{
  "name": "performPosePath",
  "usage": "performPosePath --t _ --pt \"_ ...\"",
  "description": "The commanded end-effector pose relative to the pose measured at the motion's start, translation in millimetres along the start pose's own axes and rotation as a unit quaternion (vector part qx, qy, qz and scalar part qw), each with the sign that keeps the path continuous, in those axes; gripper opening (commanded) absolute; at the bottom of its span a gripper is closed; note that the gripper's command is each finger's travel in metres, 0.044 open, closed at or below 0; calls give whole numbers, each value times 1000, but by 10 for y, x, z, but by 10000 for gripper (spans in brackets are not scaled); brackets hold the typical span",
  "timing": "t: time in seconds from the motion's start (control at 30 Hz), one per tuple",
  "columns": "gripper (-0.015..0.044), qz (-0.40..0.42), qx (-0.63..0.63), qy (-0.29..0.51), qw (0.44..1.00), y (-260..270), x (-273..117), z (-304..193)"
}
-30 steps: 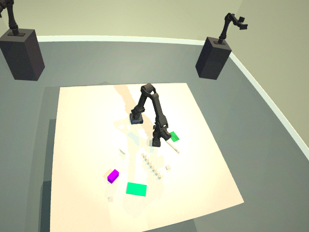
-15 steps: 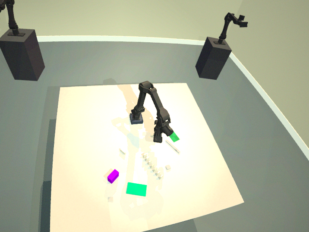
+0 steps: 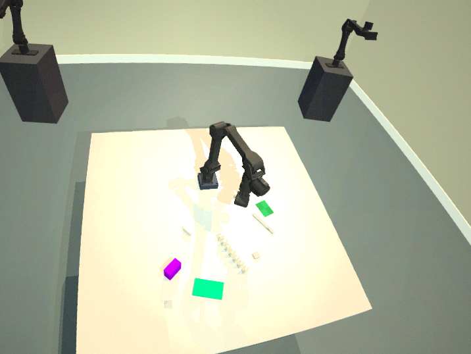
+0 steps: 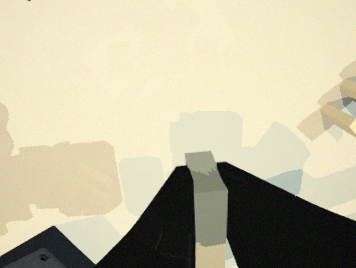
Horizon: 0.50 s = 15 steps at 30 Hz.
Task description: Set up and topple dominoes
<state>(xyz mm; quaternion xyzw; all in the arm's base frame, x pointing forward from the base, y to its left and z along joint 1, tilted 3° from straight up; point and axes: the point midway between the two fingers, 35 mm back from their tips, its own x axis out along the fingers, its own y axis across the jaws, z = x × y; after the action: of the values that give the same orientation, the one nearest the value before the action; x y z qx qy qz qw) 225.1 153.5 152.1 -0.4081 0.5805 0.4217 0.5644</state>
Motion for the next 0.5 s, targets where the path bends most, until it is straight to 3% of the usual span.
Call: performPosePath --t 0.0,0.13,0.3,0.37,0.47 --pt "27 1 140 0 990 92 -18 -42" --pt "27 2 316 0 949 183 -18 -84" --pt "27 2 522 1 853 294 -13 -139" --pt "27 2 570 1 822 322 -11 -154" --pt "27 2 576 1 818 325 -11 -156"
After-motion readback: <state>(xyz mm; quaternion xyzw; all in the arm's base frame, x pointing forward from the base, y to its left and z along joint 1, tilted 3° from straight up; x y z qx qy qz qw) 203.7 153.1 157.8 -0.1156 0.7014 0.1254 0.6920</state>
